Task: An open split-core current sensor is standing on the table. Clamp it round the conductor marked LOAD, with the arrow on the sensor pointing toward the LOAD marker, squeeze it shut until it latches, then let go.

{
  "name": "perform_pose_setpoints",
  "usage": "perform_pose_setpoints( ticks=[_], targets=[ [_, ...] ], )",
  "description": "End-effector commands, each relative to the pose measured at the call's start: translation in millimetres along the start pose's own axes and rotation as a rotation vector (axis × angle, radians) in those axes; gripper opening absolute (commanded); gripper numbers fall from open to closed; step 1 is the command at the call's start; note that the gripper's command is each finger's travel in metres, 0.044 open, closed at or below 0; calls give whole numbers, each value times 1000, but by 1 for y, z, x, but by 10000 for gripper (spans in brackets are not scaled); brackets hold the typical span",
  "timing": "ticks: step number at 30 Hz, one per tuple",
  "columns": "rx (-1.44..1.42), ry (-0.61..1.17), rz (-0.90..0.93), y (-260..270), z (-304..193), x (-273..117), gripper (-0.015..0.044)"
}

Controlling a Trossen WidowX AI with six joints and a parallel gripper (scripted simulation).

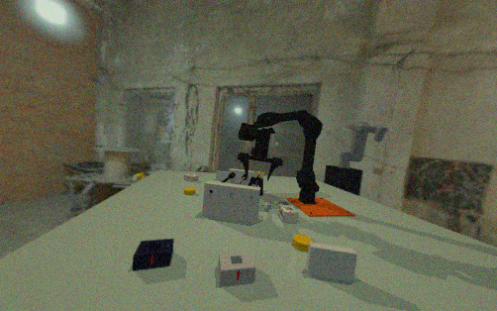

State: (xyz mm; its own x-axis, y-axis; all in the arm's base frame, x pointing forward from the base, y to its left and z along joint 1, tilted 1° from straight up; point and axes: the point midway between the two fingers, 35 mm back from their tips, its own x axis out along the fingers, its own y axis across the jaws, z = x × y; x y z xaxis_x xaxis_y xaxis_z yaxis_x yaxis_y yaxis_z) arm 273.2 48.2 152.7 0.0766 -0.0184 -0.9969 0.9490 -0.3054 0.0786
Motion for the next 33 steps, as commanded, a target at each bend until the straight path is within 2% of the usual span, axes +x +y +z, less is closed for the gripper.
perform_pose_setpoints(
  ticks=[1,7,33],
  targets=[
    [4,-4,3,0,1,0,440],
    [3,3,47,0,-2,28,440],
    [3,4,49,1,-2,59,440]
  ],
)
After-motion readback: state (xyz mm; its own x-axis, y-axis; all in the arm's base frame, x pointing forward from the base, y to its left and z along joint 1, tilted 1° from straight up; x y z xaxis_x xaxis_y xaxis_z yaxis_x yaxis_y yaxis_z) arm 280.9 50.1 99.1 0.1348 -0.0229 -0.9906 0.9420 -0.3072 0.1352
